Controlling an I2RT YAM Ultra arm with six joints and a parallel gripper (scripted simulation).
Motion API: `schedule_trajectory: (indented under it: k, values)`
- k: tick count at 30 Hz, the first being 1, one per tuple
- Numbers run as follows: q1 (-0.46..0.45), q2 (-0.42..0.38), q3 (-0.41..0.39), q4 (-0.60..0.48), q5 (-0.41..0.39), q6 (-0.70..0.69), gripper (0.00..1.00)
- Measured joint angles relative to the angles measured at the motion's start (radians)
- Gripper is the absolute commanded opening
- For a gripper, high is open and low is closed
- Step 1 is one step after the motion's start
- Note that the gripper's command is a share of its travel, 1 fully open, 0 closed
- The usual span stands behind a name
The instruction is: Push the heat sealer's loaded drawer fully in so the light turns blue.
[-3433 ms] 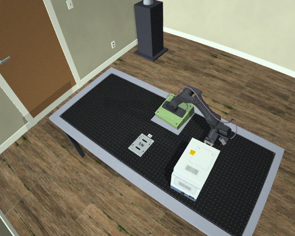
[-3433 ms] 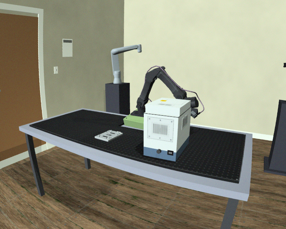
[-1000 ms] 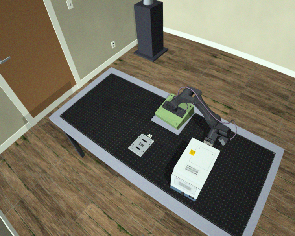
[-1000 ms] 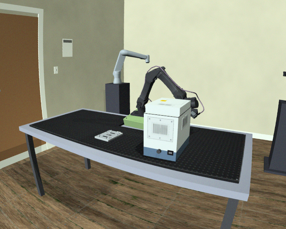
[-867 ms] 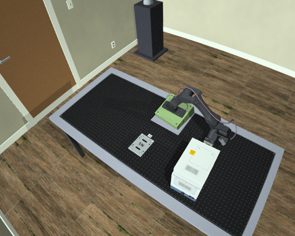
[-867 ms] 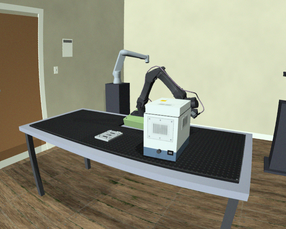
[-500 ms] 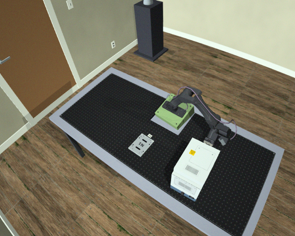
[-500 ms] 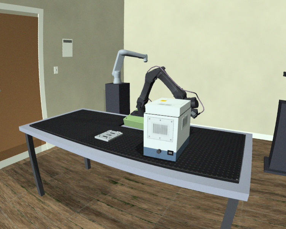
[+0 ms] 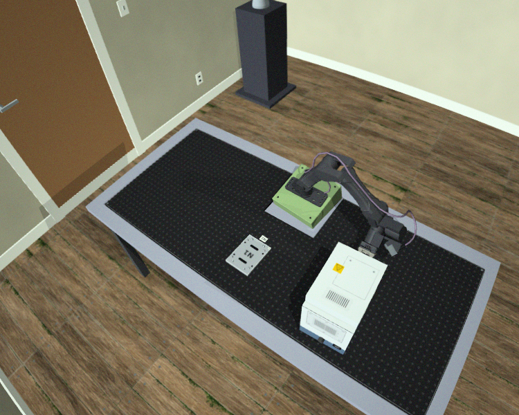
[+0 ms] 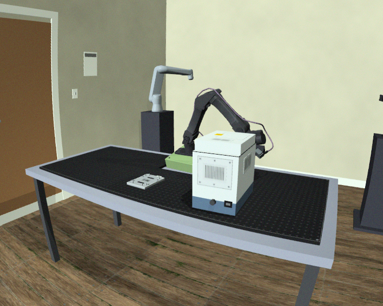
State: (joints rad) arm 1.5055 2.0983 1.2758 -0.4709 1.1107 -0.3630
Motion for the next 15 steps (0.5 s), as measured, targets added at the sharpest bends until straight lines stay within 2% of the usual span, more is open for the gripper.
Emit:
schedule_trajectory:
  k: [15]
  values:
    - [0.012,0.005,0.000,-0.020,0.003,0.021,0.30]
